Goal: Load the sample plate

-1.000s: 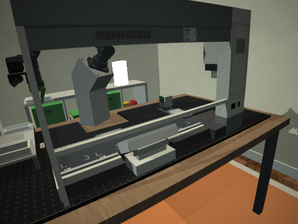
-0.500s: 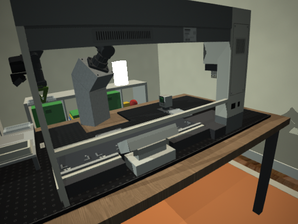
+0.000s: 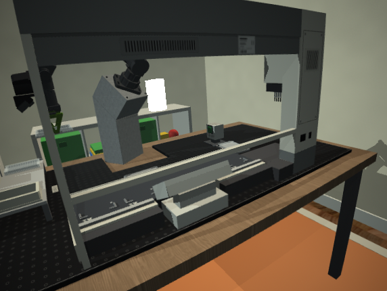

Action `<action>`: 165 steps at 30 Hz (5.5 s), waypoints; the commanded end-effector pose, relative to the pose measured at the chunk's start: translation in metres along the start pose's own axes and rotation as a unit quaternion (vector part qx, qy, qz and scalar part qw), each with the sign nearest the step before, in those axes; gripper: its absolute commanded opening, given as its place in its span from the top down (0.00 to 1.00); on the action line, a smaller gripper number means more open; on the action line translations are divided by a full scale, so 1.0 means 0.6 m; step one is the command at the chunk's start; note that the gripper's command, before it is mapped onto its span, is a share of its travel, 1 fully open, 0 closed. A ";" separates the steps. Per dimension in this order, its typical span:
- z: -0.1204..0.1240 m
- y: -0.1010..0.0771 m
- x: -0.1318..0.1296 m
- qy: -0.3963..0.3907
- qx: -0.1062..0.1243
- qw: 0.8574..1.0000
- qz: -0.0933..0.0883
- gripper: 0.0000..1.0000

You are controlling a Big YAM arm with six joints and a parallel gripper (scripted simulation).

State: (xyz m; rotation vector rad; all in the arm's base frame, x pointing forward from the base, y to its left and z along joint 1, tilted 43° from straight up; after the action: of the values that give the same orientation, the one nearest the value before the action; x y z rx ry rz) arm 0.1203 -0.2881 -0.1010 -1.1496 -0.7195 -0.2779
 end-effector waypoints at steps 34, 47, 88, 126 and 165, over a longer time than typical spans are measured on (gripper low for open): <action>-0.053 -0.018 0.105 -0.022 -0.026 0.999 0.001 1.00; -0.062 -0.032 0.132 -0.002 -0.029 1.000 -0.003 1.00; -0.092 -0.019 0.294 -0.016 -0.018 1.000 -0.003 1.00; -0.100 -0.034 0.292 -0.004 -0.028 1.000 -0.006 1.00; -0.100 -0.034 0.293 -0.300 -0.028 0.953 0.002 1.00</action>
State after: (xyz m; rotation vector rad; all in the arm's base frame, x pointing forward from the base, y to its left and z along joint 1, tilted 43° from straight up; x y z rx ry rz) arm 0.2619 -0.3034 -0.0036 -1.2415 -1.1800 0.0360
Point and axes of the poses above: the point where the finger pads meet when closed, its own y axis out along the fingers, its own x axis across the jaws, z = x × y, the point moved 10 cm from there along -y, back along the fingers, and after that the axes turned 14 degrees about -y, right-handed, at the moved point
